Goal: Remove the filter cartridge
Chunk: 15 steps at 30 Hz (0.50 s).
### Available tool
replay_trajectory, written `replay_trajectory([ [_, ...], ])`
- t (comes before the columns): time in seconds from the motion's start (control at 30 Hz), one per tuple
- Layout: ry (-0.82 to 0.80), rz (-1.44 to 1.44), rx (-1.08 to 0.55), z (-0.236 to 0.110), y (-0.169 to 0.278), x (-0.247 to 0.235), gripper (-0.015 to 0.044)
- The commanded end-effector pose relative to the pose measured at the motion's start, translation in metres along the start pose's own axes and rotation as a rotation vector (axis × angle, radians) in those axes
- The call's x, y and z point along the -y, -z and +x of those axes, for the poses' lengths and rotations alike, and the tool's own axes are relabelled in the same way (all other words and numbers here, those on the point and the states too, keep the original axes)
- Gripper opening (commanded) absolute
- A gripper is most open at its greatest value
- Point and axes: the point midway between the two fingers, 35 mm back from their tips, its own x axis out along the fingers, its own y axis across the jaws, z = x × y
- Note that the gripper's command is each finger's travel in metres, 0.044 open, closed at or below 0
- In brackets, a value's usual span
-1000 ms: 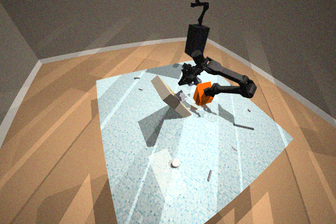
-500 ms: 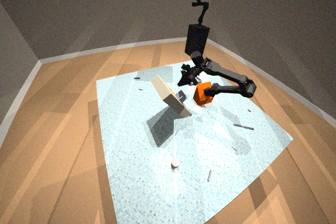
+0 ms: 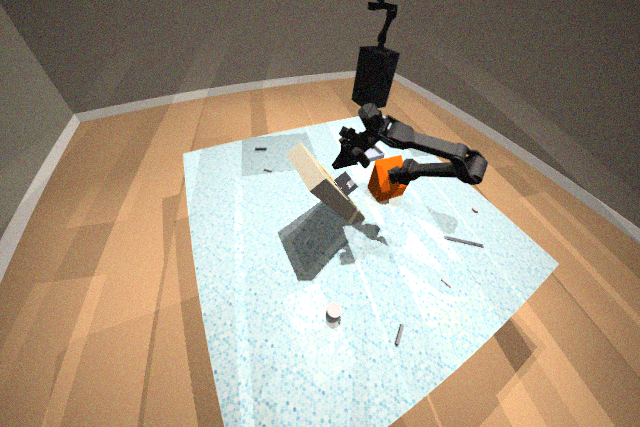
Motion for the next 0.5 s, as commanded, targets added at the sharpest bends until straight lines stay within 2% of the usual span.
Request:
replay_trajectory([
  [0.0, 0.003, 0.01, -0.001, 0.007, 0.002, 0.002, 0.009],
  [0.47, -0.008, 0.012, 0.005, 0.025, 0.003, -0.001, 0.009],
])
